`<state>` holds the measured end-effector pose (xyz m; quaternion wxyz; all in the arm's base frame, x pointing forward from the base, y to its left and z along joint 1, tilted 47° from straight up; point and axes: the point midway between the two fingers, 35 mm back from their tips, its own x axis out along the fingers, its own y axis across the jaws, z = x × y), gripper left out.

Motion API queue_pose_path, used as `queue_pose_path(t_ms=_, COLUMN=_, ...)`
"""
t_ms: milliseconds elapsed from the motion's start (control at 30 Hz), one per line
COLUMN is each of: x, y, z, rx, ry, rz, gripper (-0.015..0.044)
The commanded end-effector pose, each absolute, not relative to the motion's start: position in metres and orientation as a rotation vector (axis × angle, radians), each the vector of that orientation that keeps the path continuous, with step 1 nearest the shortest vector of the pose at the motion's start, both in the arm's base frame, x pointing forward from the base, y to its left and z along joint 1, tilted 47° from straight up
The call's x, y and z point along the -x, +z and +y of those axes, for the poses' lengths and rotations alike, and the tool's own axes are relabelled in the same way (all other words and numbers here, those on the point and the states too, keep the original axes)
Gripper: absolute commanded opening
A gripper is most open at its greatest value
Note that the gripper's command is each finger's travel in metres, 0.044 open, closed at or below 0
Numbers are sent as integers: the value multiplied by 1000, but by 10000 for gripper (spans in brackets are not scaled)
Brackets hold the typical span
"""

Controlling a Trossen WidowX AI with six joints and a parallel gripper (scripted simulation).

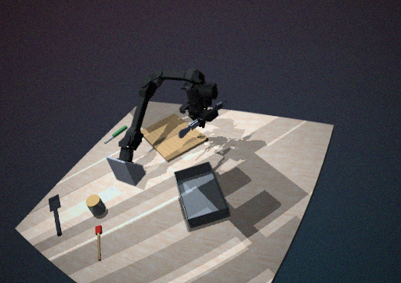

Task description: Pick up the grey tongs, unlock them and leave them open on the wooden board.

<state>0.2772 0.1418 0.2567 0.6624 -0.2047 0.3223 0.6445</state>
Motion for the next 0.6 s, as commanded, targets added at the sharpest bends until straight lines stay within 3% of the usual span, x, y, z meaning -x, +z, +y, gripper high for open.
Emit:
queue_pose_path(t_ms=0, x=-272, y=261, z=145, rx=479, ry=1467, rz=711, gripper=-150)
queue_pose_path(t_ms=567, x=-218, y=283, z=192, rx=694, ry=1546, rz=652, gripper=-150)
